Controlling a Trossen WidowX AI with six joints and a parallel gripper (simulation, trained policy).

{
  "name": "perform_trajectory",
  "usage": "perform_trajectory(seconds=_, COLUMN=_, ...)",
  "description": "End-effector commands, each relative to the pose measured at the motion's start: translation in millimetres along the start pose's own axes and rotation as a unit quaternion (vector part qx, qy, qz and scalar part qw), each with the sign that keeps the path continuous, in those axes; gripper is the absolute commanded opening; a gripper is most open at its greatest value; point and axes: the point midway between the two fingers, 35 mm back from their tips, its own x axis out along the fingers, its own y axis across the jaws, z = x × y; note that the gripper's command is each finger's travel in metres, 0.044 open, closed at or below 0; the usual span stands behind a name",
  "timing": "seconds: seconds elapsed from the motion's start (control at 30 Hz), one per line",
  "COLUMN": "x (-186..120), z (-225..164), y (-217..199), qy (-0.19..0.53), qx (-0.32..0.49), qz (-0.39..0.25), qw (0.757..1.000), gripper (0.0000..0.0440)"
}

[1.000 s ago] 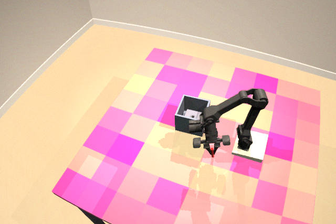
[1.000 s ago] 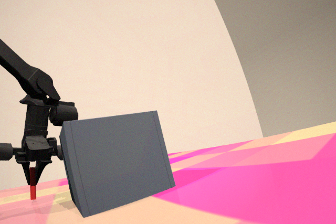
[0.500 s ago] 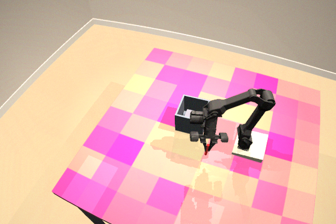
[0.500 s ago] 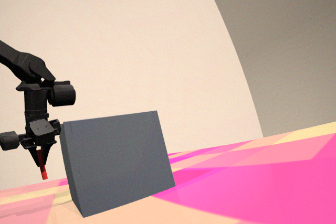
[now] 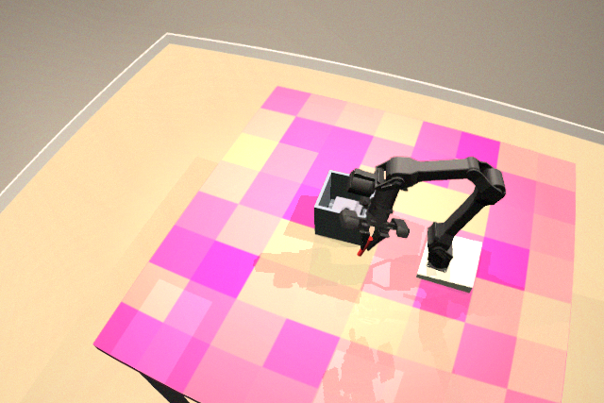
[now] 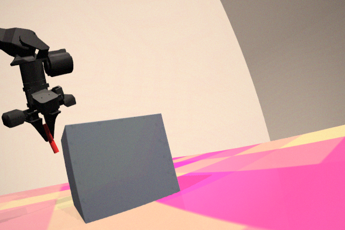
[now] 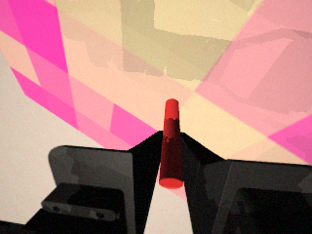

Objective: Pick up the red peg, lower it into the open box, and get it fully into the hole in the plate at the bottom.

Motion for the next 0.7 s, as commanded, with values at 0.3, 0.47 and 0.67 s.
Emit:
perform_trajectory(seconds=0.3, x=-59.1, z=32.0, y=16.7, qy=-0.095, qx=0.002, qz=0.045, qw=0.994, gripper=0.0000)
perform_trajectory(seconds=0.47, x=-71.0, z=51.0, y=15.0, qy=-0.127, qx=0.024, qz=0.037, qw=0.991, gripper=0.0000)
perform_trajectory(seconds=0.67, x=-79.1, z=73.0, y=11.3, qy=-0.150, qx=0.053, qz=0.021, qw=0.987, gripper=0.0000)
